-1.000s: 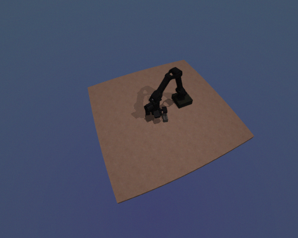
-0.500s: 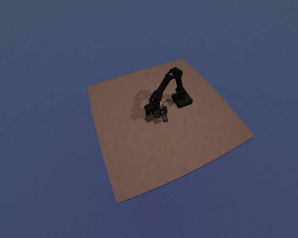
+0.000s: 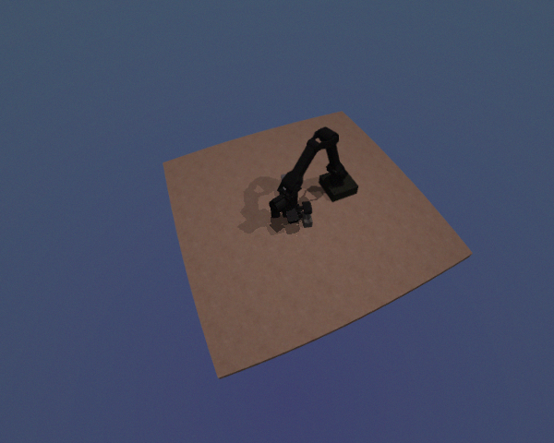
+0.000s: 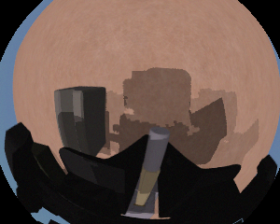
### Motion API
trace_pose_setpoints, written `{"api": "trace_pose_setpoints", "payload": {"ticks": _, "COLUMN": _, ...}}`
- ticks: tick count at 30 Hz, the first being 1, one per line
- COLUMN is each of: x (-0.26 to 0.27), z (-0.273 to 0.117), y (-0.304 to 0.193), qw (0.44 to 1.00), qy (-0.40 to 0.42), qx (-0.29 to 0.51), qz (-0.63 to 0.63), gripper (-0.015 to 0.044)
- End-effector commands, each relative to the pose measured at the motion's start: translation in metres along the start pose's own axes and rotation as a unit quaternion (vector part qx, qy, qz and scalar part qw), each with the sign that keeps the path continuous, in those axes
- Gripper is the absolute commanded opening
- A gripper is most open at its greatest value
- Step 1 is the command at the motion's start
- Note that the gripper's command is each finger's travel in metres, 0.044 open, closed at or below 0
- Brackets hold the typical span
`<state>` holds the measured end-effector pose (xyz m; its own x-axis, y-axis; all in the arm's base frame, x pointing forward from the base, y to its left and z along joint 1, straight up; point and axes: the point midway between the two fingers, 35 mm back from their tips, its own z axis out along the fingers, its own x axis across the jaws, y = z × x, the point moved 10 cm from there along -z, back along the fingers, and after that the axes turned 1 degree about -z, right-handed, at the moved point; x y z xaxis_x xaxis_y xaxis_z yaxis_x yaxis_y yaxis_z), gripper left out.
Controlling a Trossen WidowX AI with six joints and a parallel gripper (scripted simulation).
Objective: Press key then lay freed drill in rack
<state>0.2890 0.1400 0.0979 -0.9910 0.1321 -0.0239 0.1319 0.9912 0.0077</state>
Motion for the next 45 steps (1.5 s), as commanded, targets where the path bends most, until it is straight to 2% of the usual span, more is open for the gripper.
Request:
{"api": "trace_pose_setpoints", "payload": {"ticks": 1, "x": -0.001, "z": 0.000, "y": 0.006, "qw": 1.000, "qy": 0.001, "qx": -0.001, "qz": 0.001, "gripper": 0.0000}}
{"api": "trace_pose_setpoints", "payload": {"ticks": 32, "x": -0.001, "z": 0.002, "y": 0.050, "qw": 1.000, "qy": 0.001, "qx": -0.003, "qz": 0.001, "gripper": 0.0000}}
{"api": "trace_pose_setpoints", "payload": {"ticks": 45, "x": 0.000, "z": -0.006, "y": 0.045, "qw": 1.000, "qy": 0.001, "qx": -0.003, "qz": 0.001, "gripper": 0.0000}}
